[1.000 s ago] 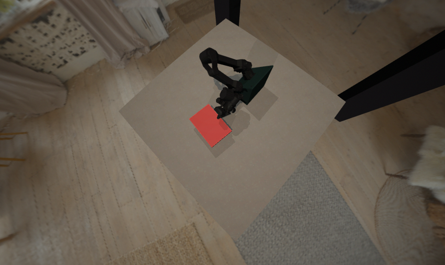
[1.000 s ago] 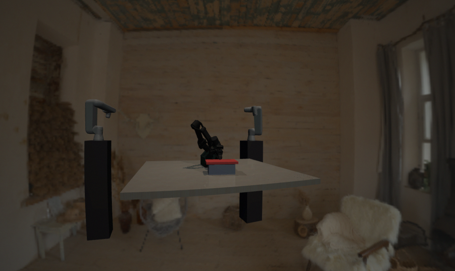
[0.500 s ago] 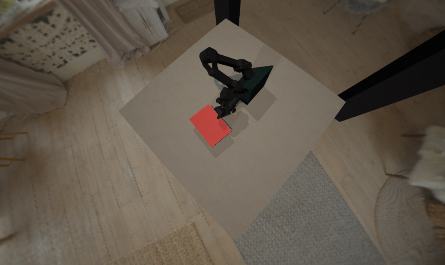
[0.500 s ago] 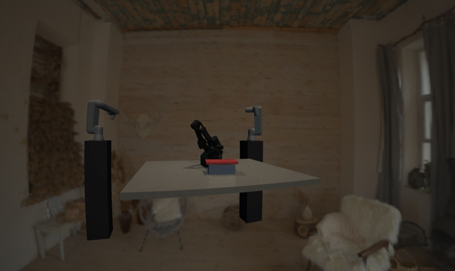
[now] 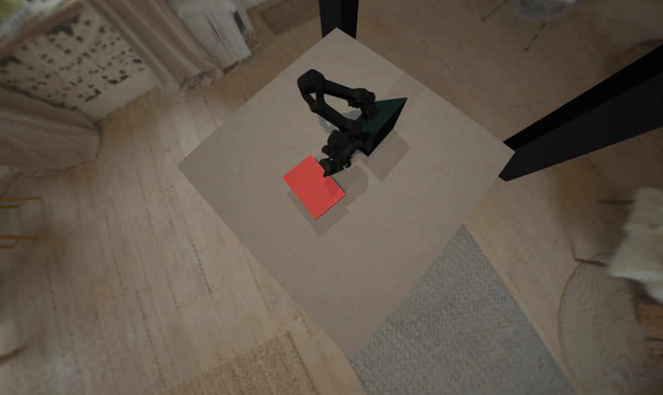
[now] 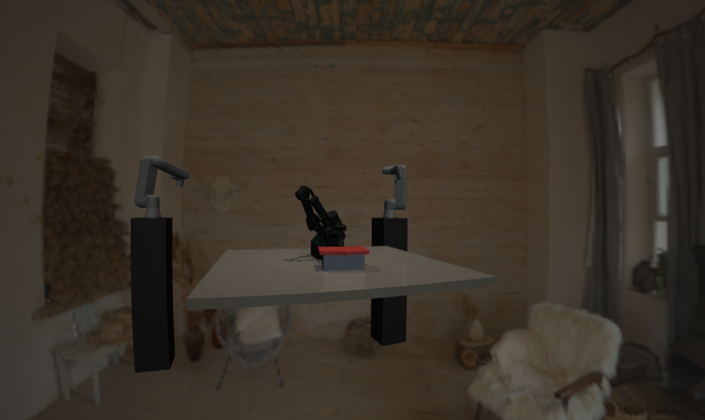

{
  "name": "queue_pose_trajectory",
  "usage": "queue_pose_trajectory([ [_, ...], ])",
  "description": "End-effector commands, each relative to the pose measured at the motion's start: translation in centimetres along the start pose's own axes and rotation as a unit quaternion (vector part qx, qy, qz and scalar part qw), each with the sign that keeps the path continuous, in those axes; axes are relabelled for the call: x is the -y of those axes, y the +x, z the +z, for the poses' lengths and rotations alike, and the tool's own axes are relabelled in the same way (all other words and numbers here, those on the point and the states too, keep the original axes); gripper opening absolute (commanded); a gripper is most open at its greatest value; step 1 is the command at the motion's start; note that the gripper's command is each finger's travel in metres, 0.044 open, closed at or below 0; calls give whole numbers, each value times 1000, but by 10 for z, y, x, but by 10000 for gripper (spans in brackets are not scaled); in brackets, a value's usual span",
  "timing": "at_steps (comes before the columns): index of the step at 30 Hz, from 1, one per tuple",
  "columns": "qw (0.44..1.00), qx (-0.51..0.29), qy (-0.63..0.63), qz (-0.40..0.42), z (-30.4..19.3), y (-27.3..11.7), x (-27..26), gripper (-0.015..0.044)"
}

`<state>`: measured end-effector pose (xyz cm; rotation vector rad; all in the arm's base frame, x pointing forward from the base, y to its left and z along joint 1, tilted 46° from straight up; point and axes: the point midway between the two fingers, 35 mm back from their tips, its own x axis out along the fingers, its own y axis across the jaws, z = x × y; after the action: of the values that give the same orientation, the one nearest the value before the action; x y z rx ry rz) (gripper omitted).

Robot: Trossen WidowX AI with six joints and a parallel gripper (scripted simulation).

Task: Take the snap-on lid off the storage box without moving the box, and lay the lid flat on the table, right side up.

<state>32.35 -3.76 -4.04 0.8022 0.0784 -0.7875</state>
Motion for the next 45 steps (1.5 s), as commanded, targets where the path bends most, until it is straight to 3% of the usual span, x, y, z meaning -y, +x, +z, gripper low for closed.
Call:
queue_pose_trajectory([
  [1,1000,0,2,2,0,-2,-2,0],
  [45,1000,0,2,2,0,-8,-8,0],
])
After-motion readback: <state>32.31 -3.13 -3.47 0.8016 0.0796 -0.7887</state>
